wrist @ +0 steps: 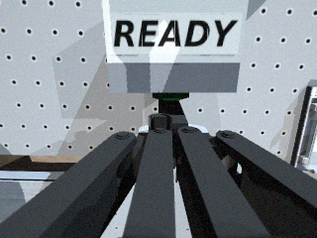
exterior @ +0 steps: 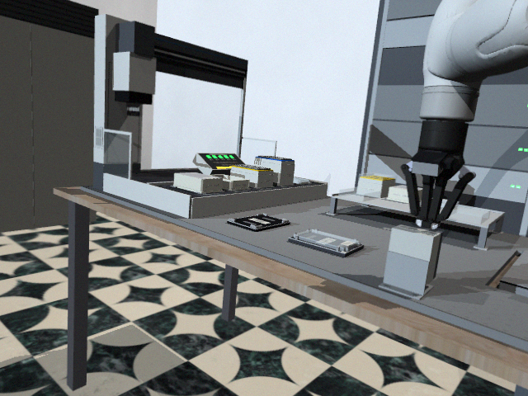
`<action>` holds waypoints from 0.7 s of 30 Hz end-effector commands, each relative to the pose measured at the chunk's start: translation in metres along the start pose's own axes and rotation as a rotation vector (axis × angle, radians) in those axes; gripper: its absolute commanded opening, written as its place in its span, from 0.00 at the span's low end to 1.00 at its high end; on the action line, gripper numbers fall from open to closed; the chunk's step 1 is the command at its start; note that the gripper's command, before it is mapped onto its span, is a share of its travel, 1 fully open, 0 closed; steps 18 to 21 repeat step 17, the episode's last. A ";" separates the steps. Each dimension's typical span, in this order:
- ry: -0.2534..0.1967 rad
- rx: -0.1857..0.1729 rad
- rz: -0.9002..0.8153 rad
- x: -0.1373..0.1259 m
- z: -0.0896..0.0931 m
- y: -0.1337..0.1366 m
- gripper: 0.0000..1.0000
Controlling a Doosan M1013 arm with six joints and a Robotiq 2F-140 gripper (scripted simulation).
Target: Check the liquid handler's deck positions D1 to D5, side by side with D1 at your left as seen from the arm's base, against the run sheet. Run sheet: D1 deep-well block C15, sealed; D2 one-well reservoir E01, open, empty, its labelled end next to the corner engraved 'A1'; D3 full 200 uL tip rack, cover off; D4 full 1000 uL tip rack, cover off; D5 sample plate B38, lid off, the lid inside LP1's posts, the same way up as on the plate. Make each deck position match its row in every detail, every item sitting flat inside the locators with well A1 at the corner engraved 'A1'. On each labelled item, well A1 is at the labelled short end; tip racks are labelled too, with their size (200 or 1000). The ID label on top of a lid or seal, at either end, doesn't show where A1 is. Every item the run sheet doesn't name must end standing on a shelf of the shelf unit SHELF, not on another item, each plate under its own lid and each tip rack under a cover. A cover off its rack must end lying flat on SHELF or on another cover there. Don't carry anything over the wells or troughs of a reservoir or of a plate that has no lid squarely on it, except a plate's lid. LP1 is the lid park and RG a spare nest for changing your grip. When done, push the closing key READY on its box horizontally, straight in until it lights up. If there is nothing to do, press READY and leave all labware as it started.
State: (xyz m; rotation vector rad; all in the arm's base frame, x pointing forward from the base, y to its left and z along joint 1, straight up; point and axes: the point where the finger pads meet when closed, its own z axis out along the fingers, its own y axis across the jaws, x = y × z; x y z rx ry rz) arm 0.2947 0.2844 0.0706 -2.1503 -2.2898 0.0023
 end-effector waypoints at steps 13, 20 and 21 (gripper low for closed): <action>0.001 0.000 0.000 0.005 0.000 0.000 0.10; 0.001 0.000 0.000 0.007 0.000 0.000 0.10; 0.001 0.000 0.000 0.007 0.000 0.000 0.10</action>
